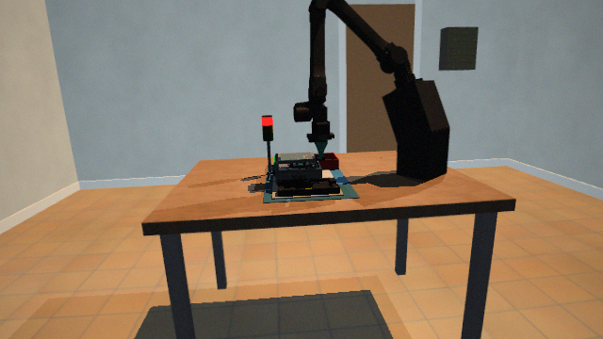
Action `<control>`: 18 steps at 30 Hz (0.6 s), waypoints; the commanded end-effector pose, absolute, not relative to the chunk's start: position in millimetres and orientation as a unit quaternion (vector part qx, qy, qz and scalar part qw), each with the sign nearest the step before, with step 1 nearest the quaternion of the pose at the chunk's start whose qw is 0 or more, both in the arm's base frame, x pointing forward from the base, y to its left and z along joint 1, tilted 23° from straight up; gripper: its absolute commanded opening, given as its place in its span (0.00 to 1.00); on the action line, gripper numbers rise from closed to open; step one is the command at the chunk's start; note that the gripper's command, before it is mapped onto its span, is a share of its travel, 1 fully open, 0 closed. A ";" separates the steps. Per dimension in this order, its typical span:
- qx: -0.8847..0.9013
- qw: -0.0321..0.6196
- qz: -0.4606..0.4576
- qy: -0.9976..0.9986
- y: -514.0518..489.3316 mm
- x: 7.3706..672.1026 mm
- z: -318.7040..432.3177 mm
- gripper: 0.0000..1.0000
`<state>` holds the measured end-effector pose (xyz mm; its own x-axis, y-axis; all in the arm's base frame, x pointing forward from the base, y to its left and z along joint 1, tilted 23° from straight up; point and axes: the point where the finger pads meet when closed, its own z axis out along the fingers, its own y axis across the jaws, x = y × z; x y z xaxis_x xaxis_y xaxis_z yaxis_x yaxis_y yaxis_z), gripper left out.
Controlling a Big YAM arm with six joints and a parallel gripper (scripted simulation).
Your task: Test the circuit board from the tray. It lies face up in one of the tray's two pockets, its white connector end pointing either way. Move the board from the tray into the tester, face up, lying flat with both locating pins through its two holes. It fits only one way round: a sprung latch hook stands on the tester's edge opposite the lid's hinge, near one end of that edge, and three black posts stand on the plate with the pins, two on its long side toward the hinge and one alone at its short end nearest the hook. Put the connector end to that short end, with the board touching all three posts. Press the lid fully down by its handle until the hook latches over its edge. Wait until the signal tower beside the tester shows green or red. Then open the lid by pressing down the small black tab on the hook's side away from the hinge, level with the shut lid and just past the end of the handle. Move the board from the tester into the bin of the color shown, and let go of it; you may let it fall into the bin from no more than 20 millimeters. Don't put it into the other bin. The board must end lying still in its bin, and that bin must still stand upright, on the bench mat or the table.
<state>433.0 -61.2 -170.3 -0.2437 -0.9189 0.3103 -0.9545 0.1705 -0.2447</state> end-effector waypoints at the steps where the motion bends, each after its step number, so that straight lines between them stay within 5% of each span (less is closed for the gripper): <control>1: 0.610 0.042 0.198 -0.766 -67.5 438.2 -170.3 0.00; 18: 0.610 0.041 0.198 -0.766 -68.0 438.6 -171.5 0.00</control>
